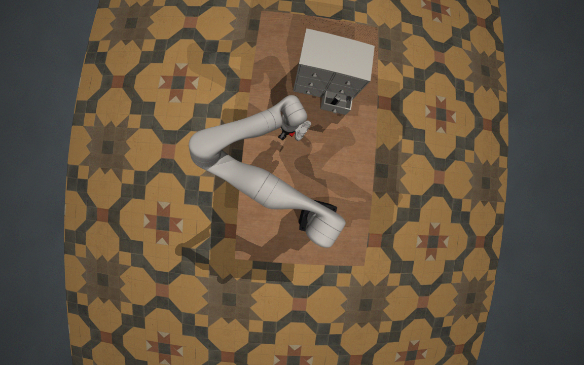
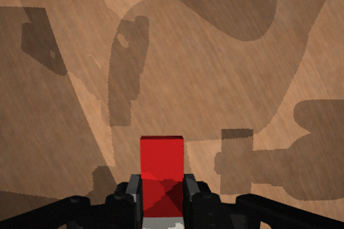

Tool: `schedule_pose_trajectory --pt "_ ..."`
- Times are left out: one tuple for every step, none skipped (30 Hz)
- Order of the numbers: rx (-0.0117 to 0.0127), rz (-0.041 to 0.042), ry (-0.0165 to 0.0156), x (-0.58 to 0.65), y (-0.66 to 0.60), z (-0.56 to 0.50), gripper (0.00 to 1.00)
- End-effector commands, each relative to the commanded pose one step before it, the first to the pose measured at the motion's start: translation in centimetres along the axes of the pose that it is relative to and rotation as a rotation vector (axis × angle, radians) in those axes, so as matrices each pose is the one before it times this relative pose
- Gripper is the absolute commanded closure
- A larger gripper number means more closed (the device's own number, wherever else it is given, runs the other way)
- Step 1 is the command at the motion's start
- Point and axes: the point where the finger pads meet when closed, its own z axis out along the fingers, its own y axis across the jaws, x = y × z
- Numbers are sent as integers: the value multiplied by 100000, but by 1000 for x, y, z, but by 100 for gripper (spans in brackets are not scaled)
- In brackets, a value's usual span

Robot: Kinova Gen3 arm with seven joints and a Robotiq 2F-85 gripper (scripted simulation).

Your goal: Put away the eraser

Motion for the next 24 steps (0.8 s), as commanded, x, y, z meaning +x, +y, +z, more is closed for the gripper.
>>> schedule_pose_trajectory --pt "239 6691 225 1450 -1163 -61 81" --pt "0 2568 0 421 -340 0 81" --pt "0 2726 0 437 -373 0 81" --pt "1 2880 -2 453 -403 0 81" --pt "-1 3026 2 461 -441 0 81" --pt "0 3169 0 470 -475 0 81" --pt "1 3304 -1 475 -509 0 81" --pt "0 3431 1 473 -547 0 81" --pt "0 0 0 0 0 0 81" --pt "0 0 0 0 0 0 81" --pt "0 3553 0 471 -582 0 81" --pt "0 3581 0 454 -602 0 81" --pt "0 3538 -1 428 -610 0 81" --pt "0 3415 0 390 -605 0 81" --pt "0 3334 0 360 -603 0 81" --pt "0 3281 0 336 -604 0 81" --pt "0 3211 0 310 -601 0 81" --pt "0 3104 0 278 -592 0 81" --pt "0 3062 0 258 -591 0 81" --pt "0 2997 0 236 -586 0 81" --pt "0 2901 0 208 -575 0 81" --pt "0 2861 0 192 -572 0 81" --pt "0 2772 0 168 -560 0 81" --pt "0 2707 0 149 -551 0 81"
